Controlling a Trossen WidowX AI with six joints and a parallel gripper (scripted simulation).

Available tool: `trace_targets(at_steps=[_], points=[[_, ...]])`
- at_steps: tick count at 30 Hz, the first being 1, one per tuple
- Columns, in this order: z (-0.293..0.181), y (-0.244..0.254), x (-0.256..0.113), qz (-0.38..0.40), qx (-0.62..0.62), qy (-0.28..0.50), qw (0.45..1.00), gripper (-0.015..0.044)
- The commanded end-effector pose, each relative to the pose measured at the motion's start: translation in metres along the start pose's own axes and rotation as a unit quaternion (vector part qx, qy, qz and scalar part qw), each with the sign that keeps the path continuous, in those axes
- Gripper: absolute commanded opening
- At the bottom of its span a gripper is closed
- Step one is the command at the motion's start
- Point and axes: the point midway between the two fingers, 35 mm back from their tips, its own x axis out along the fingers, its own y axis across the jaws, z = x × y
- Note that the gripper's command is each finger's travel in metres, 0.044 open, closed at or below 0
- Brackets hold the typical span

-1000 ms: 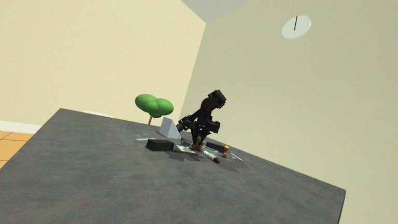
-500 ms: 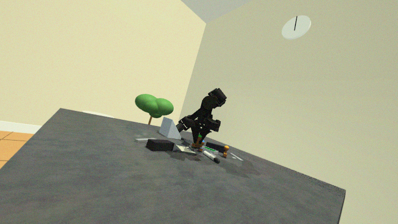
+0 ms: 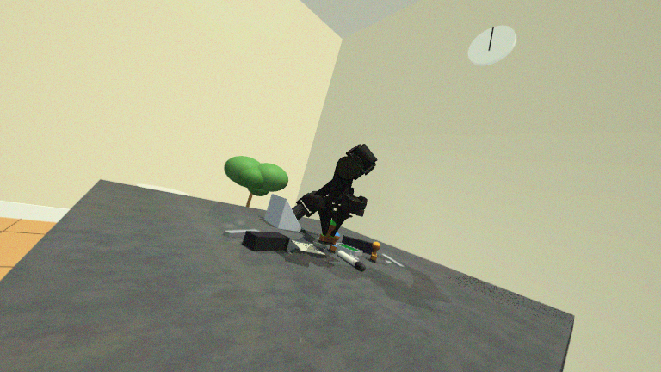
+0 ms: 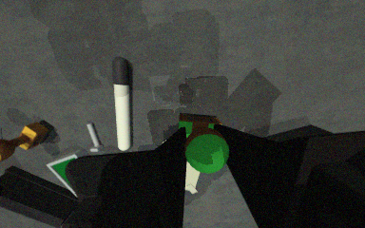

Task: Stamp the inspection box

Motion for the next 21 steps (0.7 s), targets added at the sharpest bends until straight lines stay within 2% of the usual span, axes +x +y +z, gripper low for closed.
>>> trace_targets(at_steps=[1,21], points=[[0.0010,-0.0013,-0.0040,-0.004,-0.003,-0.001,1.000,0.0000],[0.0003,-0.0008,-0.0139,-0.004,-0.003,-0.001,1.000,0.0000]])
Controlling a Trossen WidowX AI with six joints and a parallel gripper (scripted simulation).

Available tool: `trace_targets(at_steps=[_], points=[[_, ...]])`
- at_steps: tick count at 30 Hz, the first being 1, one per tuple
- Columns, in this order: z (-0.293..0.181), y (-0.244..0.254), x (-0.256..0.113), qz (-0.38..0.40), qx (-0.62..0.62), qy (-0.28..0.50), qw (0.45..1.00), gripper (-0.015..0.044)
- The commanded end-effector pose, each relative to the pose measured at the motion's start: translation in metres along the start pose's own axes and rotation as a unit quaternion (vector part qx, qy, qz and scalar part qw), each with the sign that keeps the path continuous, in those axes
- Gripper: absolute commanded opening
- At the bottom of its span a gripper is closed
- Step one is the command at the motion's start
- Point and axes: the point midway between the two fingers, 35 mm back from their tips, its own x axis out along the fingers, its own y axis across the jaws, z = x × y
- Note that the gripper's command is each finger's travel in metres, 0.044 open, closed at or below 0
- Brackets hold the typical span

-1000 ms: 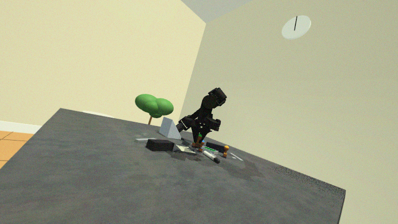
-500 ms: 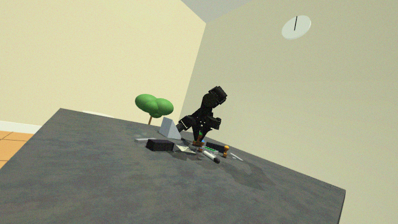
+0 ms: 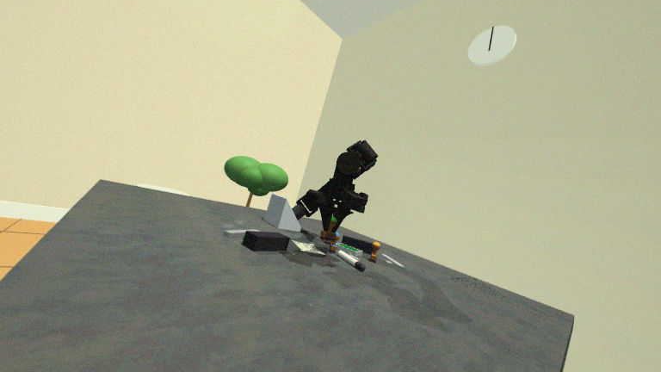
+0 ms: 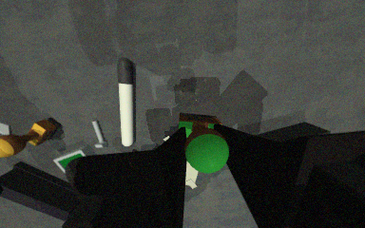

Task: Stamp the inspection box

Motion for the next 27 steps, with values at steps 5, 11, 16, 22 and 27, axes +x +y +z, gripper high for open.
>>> trace_targets(at_steps=[5,11,16,22,27], points=[[0.001,-0.001,-0.006,-0.004,-0.003,-0.001,1.000,0.0000],[0.000,-0.001,-0.009,-0.004,-0.003,-0.001,1.000,0.0000],[0.000,-0.001,-0.011,-0.004,-0.003,-0.001,1.000,0.0000],[-0.001,0.011,-0.015,-0.004,-0.003,-0.001,1.000,0.0000],[-0.004,0.036,-0.018,-0.004,-0.002,-0.001,1.000,0.0000]])
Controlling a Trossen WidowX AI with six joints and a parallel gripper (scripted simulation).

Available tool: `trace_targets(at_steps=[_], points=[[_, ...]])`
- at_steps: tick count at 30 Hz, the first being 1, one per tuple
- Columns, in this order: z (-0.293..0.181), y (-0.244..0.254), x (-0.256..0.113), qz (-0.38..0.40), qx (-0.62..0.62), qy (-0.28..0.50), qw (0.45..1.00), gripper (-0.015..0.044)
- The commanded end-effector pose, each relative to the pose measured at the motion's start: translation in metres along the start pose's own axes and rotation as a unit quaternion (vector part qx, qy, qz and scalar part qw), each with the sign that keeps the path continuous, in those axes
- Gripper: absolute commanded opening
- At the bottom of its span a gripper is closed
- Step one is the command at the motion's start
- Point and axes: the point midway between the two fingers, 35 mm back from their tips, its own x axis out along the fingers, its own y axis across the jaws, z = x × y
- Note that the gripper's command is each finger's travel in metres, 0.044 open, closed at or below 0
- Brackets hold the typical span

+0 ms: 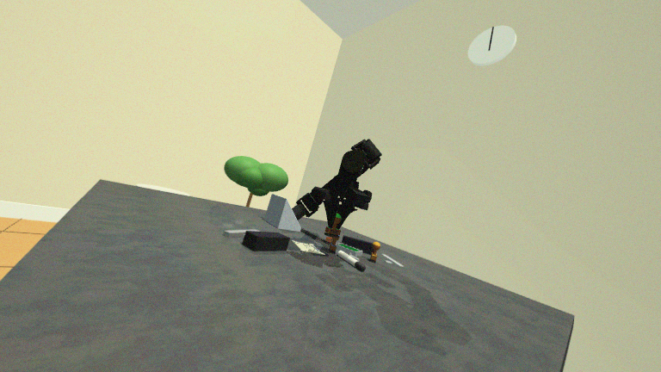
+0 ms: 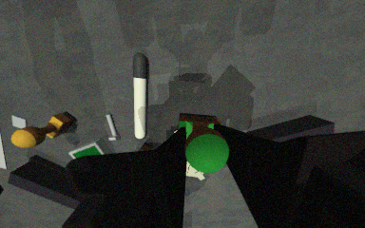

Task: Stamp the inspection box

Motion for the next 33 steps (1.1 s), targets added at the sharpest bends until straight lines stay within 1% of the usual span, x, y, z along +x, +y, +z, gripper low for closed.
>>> trace_targets(at_steps=[1,16,33], points=[[-0.001,0.022,-0.008,-0.004,-0.003,-0.006,1.000,0.0000],[-0.023,0.091,-0.012,-0.004,-0.002,-0.005,1.000,0.0000],[-0.066,0.158,-0.006,0.000,-0.001,-0.004,1.000,0.0000]])
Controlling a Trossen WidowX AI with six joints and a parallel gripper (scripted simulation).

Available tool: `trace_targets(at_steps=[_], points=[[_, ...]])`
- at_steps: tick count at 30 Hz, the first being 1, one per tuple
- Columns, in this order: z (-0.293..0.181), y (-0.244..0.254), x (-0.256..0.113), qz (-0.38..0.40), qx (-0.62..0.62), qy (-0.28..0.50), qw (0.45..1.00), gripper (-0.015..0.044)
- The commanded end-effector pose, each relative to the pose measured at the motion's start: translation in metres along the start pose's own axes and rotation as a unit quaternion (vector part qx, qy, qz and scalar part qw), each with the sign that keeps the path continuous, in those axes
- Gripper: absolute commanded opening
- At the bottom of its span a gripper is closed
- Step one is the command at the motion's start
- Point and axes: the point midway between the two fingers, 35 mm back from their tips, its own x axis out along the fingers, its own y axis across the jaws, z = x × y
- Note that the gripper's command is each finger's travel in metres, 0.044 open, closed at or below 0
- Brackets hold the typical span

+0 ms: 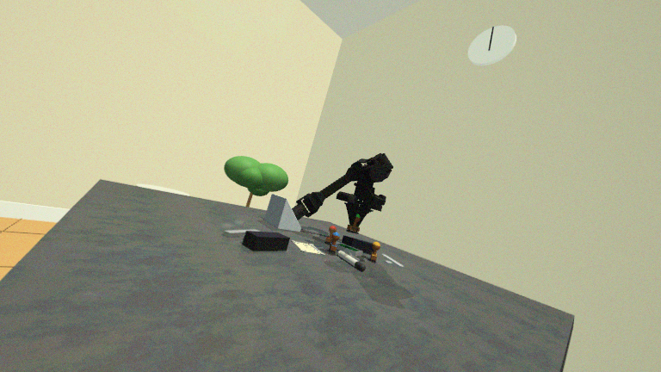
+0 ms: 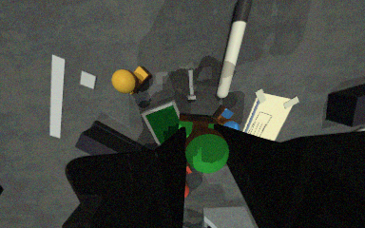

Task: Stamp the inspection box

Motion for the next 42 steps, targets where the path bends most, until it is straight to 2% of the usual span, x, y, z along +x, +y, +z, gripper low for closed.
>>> trace_targets(at_steps=[1,10,42], points=[[-0.012,0.016,0.001,0.002,0.000,-0.004,1.000,0.0000],[-0.038,0.042,0.007,0.004,0.001,-0.003,1.000,0.0000],[-0.037,0.043,0.026,0.003,0.000,-0.004,1.000,0.0000]])
